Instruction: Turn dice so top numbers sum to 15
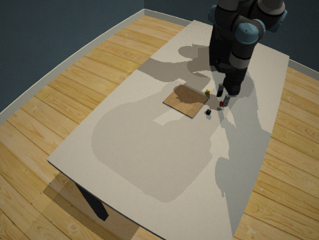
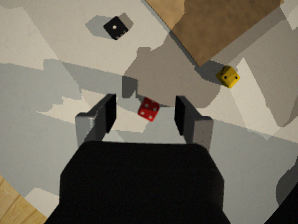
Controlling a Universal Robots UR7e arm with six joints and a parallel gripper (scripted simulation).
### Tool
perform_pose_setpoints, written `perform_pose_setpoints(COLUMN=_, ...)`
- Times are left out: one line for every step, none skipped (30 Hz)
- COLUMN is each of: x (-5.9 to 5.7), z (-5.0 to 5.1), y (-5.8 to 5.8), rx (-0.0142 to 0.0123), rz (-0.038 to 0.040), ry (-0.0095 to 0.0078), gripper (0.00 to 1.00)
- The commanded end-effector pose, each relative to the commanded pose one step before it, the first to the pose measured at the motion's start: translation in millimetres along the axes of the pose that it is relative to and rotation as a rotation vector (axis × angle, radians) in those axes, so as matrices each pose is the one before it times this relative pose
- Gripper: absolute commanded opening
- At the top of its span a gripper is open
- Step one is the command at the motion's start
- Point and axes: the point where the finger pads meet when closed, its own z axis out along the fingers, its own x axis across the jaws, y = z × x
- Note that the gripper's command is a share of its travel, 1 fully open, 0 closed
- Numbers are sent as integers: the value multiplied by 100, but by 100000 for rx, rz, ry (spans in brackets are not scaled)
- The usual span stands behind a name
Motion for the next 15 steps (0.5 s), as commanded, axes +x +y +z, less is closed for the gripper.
perform_pose_setpoints(x=67, z=-78, y=150, rx=79, rz=-121, ry=16, gripper=100)
perform_pose_setpoints(x=0, z=0, y=0, rx=0, rz=0, ry=0, gripper=100)
perform_pose_setpoints(x=0, z=-11, y=0, rx=0, rz=0, ry=0, gripper=100)
perform_pose_setpoints(x=0, z=-17, y=0, rx=0, rz=0, ry=0, gripper=100)
perform_pose_setpoints(x=0, z=-25, y=0, rx=0, rz=0, ry=0, gripper=100)
perform_pose_setpoints(x=0, z=-33, y=0, rx=0, rz=0, ry=0, gripper=100)
perform_pose_setpoints(x=0, z=-43, y=0, rx=0, rz=0, ry=0, gripper=100)
perform_pose_setpoints(x=0, z=-54, y=0, rx=0, rz=0, ry=0, gripper=100)
perform_pose_setpoints(x=0, z=-65, y=0, rx=0, rz=0, ry=0, gripper=100)
perform_pose_setpoints(x=0, z=-76, y=0, rx=0, rz=0, ry=0, gripper=100)
perform_pose_setpoints(x=0, z=-88, y=0, rx=0, rz=0, ry=0, gripper=100)
perform_pose_setpoints(x=0, z=-101, y=0, rx=0, rz=0, ry=0, gripper=100)
perform_pose_setpoints(x=-1, z=-113, y=-1, rx=0, rz=0, ry=0, gripper=100)
perform_pose_setpoints(x=0, z=-126, y=0, rx=0, rz=0, ry=0, gripper=100)
perform_pose_setpoints(x=1, z=-139, y=1, rx=0, rz=0, ry=0, gripper=100)
